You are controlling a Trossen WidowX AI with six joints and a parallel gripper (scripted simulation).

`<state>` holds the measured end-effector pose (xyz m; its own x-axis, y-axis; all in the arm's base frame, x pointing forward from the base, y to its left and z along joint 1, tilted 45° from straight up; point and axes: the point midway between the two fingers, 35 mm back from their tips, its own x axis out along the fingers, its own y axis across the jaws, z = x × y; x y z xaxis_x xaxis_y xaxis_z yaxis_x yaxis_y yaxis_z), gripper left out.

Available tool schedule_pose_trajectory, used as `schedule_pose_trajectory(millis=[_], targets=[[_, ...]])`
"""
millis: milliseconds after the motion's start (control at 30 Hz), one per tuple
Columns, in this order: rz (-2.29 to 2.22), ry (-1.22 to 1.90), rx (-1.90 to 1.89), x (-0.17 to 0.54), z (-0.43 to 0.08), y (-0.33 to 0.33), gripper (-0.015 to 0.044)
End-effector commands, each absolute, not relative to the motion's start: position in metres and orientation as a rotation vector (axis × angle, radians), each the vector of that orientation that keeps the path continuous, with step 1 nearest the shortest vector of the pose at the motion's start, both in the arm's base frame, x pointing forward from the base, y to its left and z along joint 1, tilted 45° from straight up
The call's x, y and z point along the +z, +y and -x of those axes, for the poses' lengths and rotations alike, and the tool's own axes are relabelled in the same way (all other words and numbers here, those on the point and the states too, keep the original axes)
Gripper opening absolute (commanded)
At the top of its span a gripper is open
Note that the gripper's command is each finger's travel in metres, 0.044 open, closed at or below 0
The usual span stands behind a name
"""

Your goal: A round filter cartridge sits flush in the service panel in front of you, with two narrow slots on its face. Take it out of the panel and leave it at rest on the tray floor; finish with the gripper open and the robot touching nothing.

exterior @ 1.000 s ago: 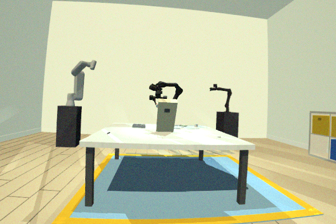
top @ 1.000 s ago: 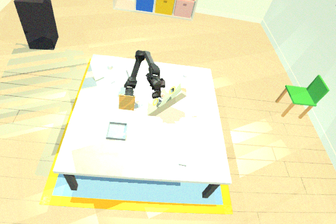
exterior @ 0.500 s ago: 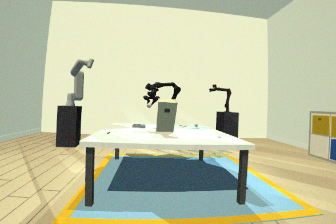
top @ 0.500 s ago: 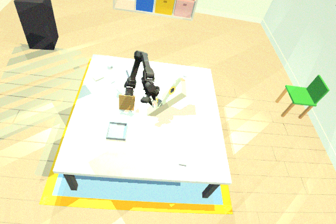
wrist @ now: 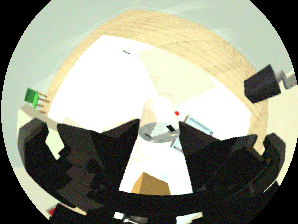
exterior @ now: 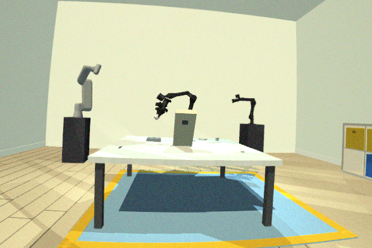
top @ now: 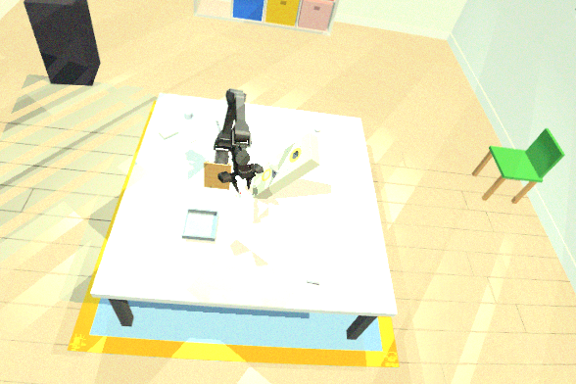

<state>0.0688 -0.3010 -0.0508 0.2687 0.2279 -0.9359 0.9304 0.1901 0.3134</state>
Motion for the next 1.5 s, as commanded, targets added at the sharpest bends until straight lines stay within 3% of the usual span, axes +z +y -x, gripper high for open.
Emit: schedule_pose_trajectory(millis=[0, 367, 833, 1467], targets=[[-1.318, 1.221, -0.757, -0.053, -0.066, -0.302, 0.0], [-1.411, 1.254, -1.013, -0.112, 0.004, -0.277, 0.0], [-1.56, 1.299, -1.381, -0.171, 0.084, -0.201, 0.0], [-1.567, 1.302, -1.399, -0.215, 0.082, -0.159, 0.0]])
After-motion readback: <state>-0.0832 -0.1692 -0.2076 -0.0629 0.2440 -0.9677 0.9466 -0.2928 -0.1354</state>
